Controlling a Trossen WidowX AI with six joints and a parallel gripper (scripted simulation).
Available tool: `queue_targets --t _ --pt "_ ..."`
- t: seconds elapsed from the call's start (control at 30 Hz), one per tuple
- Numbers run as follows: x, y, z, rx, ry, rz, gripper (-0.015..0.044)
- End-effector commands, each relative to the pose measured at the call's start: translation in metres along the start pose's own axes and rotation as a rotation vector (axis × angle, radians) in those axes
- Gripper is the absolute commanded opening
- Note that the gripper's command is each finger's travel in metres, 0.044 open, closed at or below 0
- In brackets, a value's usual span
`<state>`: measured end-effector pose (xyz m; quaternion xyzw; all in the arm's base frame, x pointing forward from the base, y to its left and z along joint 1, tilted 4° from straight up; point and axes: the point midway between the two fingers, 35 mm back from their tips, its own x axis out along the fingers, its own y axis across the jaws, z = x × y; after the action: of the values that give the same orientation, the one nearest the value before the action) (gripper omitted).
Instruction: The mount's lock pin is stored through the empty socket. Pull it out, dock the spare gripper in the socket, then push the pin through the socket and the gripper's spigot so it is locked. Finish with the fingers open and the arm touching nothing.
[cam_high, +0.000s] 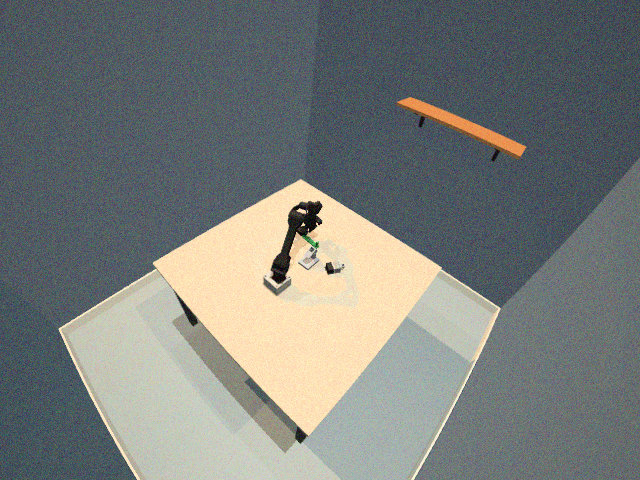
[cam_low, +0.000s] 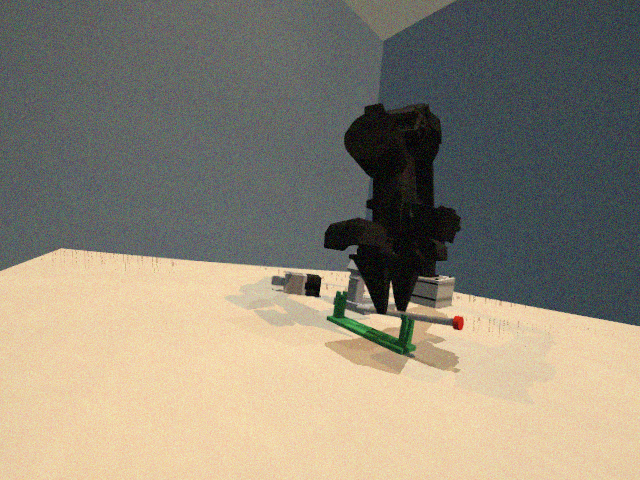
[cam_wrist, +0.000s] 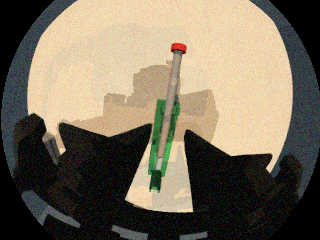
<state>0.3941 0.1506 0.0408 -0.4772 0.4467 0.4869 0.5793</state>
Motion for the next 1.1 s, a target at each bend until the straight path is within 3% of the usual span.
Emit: queue_targets --t 0.0,0.67,0.87,1.07 --pt "0.011 0.003 -0.003 -0.004 0.007 0.013 0.0180" --pt "0.023 0.004 -0.005 -0.004 0.007 0.013 0.0180" --pt "0.023 0.004 -0.005 -0.004 0.007 0.013 0.0023" --pt "0.023 0.003 -0.005 -0.004 0.007 0.013 0.0000"
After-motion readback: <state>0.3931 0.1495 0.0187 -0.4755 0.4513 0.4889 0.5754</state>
